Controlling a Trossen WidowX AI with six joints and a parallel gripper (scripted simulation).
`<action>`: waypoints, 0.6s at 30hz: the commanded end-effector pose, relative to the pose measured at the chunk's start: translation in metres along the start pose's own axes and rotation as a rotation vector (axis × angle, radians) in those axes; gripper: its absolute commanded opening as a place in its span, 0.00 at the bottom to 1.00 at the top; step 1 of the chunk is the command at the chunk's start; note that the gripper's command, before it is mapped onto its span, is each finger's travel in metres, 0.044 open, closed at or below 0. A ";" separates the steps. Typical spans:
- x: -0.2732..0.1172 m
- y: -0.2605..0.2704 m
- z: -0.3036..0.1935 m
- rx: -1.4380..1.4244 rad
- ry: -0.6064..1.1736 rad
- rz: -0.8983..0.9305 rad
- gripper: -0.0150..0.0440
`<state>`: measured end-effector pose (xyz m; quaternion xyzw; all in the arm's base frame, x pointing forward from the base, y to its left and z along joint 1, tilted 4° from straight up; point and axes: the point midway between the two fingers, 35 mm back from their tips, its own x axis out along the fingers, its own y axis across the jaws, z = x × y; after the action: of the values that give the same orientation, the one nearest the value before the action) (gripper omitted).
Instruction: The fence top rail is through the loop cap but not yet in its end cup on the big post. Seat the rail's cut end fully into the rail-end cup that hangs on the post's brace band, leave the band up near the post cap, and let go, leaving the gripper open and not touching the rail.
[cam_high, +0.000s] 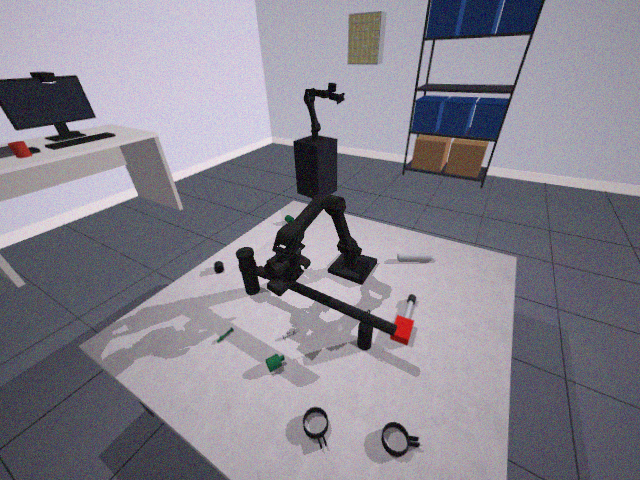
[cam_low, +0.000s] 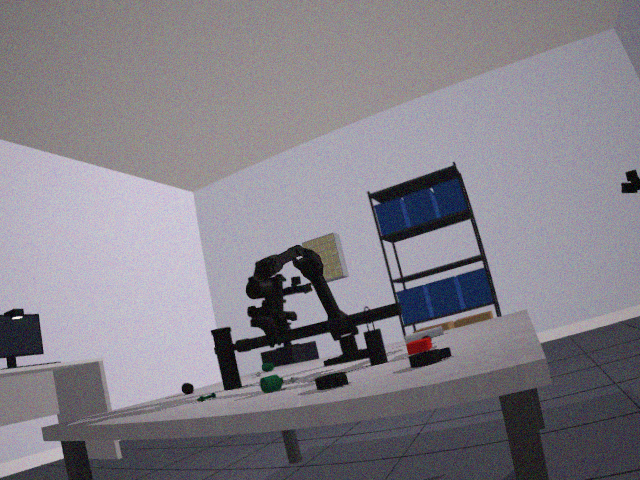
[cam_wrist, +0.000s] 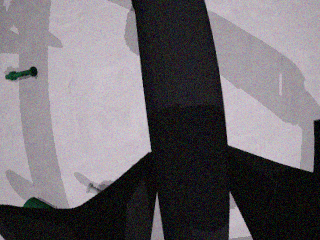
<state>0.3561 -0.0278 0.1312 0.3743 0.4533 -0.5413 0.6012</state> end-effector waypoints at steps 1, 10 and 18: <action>-0.002 0.000 -0.002 0.001 0.001 0.000 0.74; -0.037 -0.001 -0.022 0.000 0.003 -0.001 1.00; -0.051 -0.003 -0.027 -0.013 -0.002 0.010 1.00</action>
<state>0.3498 0.0119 0.1659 0.3720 0.4548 -0.5396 0.6030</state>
